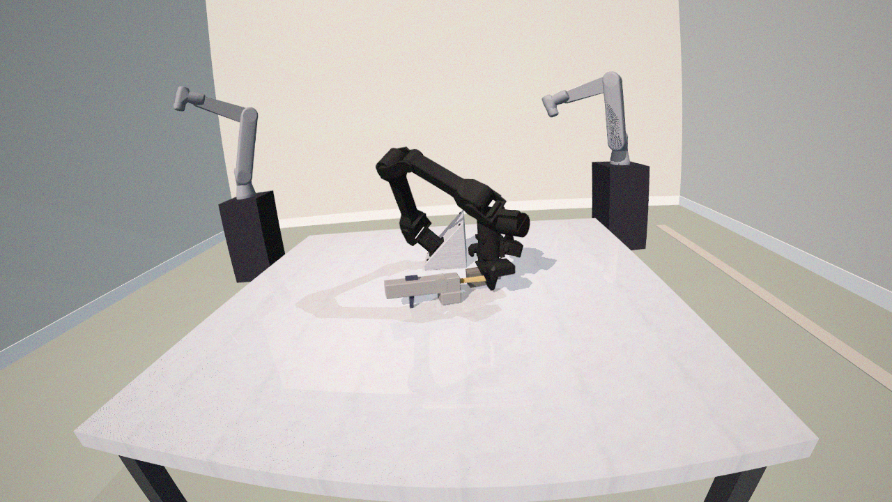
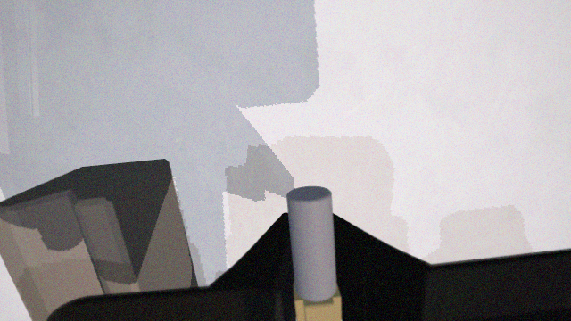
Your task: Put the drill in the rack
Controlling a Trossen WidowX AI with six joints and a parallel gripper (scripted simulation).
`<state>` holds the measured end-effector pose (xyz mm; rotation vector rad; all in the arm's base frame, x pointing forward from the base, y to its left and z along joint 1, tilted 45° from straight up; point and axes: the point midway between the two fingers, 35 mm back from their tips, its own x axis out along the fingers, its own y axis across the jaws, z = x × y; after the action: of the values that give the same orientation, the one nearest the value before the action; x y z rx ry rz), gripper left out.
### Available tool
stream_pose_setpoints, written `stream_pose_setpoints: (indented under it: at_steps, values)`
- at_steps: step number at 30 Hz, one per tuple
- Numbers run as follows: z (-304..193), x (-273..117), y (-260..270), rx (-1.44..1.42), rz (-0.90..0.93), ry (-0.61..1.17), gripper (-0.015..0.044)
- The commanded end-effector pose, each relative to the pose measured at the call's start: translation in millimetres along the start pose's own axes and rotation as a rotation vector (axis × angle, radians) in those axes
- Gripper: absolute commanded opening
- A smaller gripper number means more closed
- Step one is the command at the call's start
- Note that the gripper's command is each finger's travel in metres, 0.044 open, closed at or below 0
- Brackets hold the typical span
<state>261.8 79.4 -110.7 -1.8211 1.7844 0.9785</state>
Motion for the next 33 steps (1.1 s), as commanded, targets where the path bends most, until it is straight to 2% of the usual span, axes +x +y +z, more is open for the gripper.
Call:
stream_pose_setpoints:
  at_steps: [1,19,33]
  values:
    - [7.8,-1.3,-1.7,0.007,-0.003,-0.006,0.0000]
    - [35.2,-0.5,-1.5,0.007,-0.003,-0.007,0.0000]
    - [30.5,-8.6,1.4,0.006,-0.003,-0.007,0.0000]
